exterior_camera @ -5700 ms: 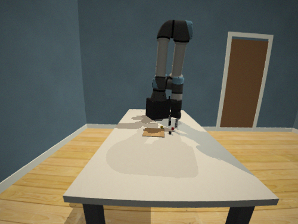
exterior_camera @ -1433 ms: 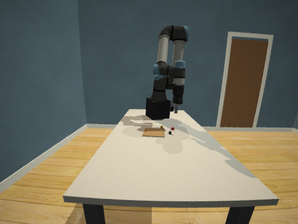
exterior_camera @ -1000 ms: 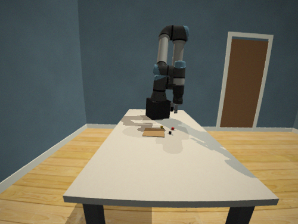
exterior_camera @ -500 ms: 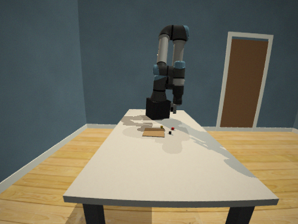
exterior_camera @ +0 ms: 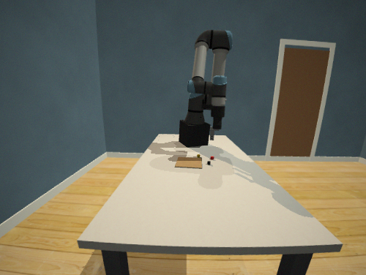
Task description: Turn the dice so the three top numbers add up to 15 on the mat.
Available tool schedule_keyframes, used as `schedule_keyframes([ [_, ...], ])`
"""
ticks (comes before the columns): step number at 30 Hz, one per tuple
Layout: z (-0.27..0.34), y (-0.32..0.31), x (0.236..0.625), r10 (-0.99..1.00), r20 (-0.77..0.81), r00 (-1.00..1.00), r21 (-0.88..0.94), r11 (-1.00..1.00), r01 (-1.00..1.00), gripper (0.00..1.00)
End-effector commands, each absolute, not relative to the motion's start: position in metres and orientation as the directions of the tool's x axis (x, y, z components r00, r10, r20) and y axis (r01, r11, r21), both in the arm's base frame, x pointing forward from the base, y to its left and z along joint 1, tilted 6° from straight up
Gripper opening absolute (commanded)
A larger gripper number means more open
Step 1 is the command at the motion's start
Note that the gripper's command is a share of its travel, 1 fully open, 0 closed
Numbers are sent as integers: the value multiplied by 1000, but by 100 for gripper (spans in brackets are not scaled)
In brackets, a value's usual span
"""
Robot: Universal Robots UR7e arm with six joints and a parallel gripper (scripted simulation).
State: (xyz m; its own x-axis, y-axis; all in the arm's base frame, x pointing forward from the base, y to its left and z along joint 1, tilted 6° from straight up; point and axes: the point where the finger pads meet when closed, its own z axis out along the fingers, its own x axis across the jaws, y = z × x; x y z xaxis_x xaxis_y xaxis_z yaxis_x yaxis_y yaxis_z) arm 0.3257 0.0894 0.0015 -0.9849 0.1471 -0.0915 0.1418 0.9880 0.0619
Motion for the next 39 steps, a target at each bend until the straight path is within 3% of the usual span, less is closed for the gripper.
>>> schedule_keyframes([
  [1,-3,88,323,308,-81,-948,70,950,303,100],
  [26,-12,88,317,724,-38,-689,100,689,718,100],
  [39,-18,90,315,915,-2,-403,107,401,910,100],
])
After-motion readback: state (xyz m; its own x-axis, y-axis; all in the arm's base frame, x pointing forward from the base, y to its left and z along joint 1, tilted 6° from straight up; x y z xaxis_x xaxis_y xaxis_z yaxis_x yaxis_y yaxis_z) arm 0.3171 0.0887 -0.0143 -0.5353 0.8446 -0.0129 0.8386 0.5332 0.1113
